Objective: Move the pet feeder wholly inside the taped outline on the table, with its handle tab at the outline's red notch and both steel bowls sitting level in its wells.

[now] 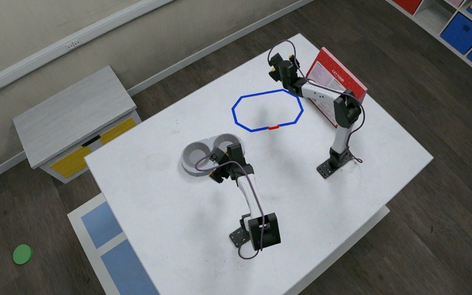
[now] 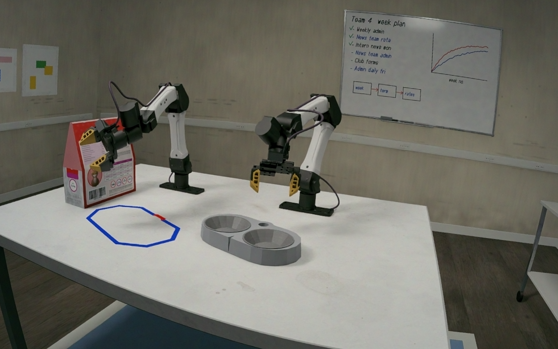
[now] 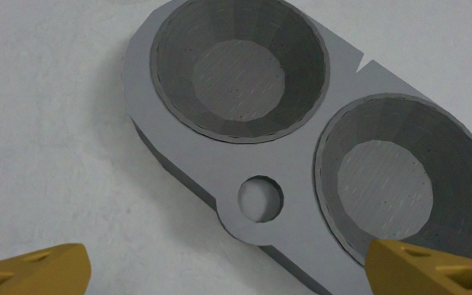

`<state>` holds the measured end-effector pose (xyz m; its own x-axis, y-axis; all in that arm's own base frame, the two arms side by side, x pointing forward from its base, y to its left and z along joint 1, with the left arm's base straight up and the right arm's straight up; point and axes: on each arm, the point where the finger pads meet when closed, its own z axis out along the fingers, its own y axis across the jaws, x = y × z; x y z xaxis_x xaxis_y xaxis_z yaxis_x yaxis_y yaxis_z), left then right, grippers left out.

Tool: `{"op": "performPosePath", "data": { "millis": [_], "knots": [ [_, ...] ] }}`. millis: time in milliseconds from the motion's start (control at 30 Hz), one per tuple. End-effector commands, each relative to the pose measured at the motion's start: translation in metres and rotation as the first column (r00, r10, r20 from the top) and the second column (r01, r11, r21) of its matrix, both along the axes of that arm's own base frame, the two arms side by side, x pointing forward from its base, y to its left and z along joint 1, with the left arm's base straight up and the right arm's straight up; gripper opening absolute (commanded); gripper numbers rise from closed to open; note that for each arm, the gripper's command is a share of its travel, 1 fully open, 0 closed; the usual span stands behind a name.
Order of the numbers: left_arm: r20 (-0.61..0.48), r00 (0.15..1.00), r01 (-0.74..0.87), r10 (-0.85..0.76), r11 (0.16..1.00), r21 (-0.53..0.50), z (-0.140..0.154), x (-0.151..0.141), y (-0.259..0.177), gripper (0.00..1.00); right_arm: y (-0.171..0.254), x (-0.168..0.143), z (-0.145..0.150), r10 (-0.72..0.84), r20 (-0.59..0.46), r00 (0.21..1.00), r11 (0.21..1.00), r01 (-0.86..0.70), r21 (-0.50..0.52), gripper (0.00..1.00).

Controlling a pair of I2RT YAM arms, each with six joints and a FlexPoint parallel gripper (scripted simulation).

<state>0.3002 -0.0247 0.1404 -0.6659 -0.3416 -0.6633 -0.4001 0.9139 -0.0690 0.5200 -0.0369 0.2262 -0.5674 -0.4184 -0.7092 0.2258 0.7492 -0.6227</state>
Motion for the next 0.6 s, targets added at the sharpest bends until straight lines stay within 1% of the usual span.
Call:
{"op": "performPosePath", "data": {
  "millis": [0,567],
  "knots": [
    [0.018,1.0,0.0,0.0,1.0,-0.003,0.0055,0.0026,-0.0005,1.0,-0.0003,0.0001,0.007,-0.003,0.018,1.0,1.0,0.003,0.002,1.0],
    [0.018,1.0,0.0,0.0,1.0,-0.003,0.0055,0.0026,-0.0005,1.0,-0.0003,0.0001,0.007,-0.003,0.018,1.0,1.0,0.003,0.002,1.0]
  ]
}}
